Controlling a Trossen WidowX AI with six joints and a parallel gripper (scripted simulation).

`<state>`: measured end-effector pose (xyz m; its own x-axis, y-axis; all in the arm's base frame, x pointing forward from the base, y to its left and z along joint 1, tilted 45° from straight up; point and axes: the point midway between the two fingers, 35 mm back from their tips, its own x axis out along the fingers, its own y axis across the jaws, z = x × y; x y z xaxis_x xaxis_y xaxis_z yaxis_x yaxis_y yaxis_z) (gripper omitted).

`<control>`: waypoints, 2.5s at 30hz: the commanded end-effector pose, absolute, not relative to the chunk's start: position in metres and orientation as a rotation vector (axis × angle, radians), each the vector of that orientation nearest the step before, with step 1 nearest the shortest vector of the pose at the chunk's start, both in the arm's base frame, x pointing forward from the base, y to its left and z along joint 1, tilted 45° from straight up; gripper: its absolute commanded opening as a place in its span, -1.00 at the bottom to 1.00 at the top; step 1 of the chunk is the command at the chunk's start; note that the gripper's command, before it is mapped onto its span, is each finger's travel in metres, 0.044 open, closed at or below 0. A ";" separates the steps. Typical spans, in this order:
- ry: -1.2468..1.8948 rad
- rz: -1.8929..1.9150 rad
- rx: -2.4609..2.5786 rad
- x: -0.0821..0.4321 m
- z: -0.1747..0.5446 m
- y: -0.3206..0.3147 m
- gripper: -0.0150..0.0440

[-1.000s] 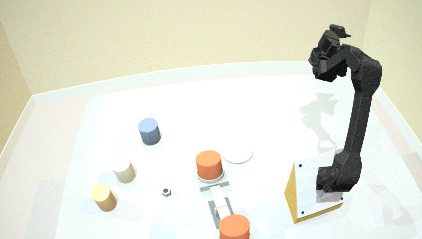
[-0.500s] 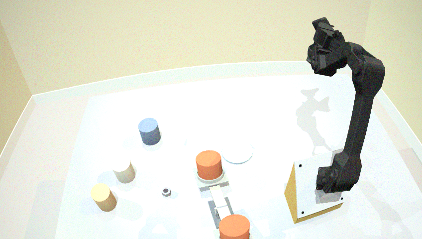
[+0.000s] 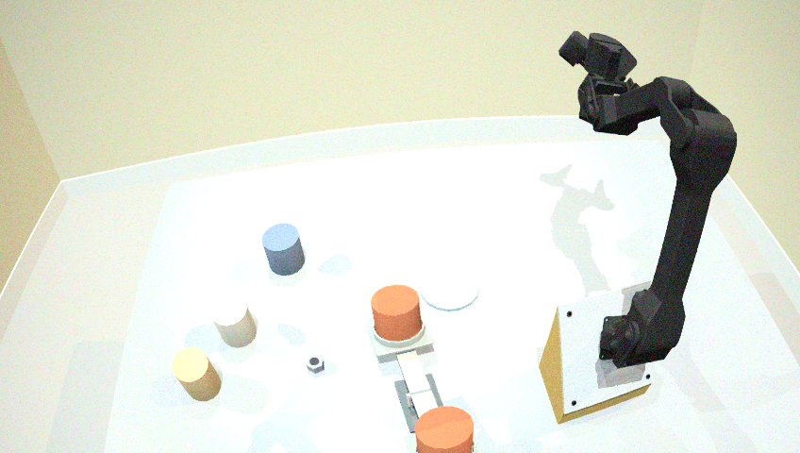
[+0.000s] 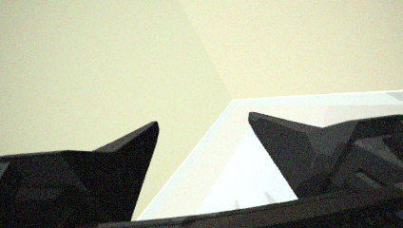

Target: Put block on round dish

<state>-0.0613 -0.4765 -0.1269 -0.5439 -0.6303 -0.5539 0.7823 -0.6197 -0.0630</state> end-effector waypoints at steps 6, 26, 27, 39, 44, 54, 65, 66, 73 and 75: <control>0.655 -1.930 0.652 -0.024 -0.130 -0.467 1.00; 1.085 -1.279 0.661 0.056 -0.127 -0.412 1.00; 1.099 -1.244 0.660 0.060 -0.126 -0.408 1.00; 1.221 -0.823 0.645 0.102 -0.112 -0.355 1.00; 1.243 -0.645 0.638 0.118 -0.102 -0.329 1.00; 1.233 -0.280 0.628 0.147 -0.073 -0.270 1.00; 1.132 0.097 0.617 0.172 -0.027 -0.202 1.00; 1.118 0.129 0.617 0.174 -0.022 -0.196 1.00; 0.999 0.336 0.617 0.186 0.015 -0.153 1.00; 0.957 0.391 0.618 0.189 0.028 -0.141 1.00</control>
<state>0.1842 -0.1595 0.0102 0.5024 0.5152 -0.6944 0.0362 0.7899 0.6122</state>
